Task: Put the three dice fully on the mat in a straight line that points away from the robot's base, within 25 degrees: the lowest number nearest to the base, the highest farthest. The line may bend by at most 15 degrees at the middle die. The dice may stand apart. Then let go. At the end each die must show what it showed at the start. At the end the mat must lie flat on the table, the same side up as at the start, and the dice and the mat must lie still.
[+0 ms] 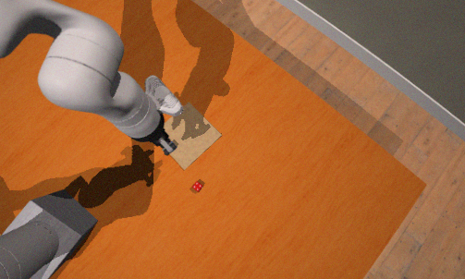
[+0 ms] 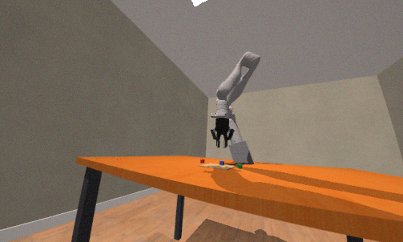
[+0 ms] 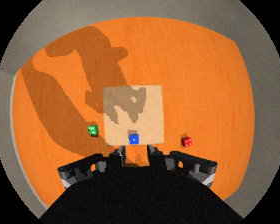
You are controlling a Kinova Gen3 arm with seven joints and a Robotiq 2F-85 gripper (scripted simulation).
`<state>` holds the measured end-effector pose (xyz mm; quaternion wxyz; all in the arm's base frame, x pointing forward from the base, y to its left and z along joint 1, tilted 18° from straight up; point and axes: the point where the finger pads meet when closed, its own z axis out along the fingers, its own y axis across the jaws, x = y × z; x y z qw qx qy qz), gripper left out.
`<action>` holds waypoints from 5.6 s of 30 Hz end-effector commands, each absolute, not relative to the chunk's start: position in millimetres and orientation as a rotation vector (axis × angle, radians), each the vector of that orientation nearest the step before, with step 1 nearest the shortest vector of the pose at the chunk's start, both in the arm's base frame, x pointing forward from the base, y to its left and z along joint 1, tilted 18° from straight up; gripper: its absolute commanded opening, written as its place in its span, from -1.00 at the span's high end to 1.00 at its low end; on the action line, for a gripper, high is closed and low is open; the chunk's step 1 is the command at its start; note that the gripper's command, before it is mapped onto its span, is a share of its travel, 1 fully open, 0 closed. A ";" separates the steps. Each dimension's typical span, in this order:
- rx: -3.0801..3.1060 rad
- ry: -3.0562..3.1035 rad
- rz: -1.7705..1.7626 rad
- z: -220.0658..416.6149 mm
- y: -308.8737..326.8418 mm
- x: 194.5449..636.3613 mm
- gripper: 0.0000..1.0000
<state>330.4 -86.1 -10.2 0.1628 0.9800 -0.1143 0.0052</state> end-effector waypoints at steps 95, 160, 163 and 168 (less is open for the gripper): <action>1.822 -2.257 0.318 3.2 -146.8 306.5 -1.00; -0.060 -3.088 0.503 15.7 -202.0 282.5 -1.00; -0.060 -3.088 0.503 15.7 -202.0 282.5 0.30; -0.060 -3.088 0.503 15.7 -202.0 282.5 0.30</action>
